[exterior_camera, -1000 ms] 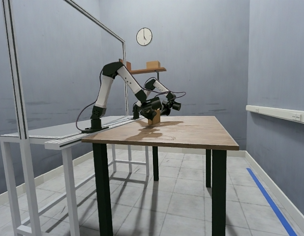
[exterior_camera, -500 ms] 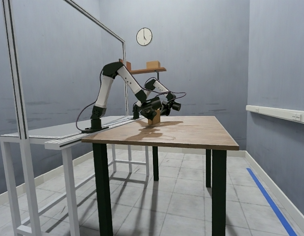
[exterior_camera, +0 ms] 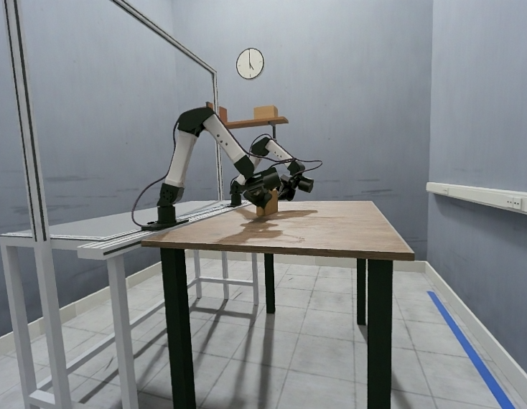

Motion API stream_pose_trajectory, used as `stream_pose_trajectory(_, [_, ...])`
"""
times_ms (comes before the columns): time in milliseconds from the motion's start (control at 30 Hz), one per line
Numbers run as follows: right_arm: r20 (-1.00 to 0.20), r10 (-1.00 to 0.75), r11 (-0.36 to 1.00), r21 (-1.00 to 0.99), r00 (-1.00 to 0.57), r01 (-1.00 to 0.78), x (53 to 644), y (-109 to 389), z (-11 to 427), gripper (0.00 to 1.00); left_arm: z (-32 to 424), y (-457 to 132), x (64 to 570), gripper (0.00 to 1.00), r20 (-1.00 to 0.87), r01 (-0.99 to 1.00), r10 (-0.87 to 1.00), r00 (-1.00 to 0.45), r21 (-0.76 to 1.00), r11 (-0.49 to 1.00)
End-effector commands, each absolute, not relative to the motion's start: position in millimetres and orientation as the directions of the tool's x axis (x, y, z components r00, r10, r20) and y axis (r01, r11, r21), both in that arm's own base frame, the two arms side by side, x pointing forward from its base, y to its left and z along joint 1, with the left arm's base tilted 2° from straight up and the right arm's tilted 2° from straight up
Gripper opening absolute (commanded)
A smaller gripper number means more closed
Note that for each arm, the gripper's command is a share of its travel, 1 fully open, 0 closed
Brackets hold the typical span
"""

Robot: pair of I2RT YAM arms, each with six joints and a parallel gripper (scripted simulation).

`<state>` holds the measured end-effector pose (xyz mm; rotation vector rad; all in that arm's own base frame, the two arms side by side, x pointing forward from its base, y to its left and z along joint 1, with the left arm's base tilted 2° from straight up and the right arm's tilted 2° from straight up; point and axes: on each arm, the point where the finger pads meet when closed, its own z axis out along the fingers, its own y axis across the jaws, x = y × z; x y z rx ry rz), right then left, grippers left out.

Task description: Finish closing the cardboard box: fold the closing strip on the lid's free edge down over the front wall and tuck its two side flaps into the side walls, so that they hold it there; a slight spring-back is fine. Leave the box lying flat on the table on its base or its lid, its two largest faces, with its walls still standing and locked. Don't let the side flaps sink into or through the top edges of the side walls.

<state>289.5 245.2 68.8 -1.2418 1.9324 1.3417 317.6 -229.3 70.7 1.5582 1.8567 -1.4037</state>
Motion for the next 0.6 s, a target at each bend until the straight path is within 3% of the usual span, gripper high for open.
stream_pose_trajectory(0, [-0.757, -0.416, 0.122, 0.502, -0.504, -0.856, 284.8, 244.0, 56.3, 0.01, 60.3, -234.6, 313.1, 0.01, -0.752, 0.868, 0.55, -0.362, -0.488, -0.096])
stream_pose_trajectory(567, [-0.757, -0.417, 0.122, 0.502, -0.503, -0.856, 284.7, 246.2, 55.9, 0.01, 60.2, -236.2, 313.6, 0.01, -0.753, 0.869, 0.55, -0.361, -0.486, -0.095])
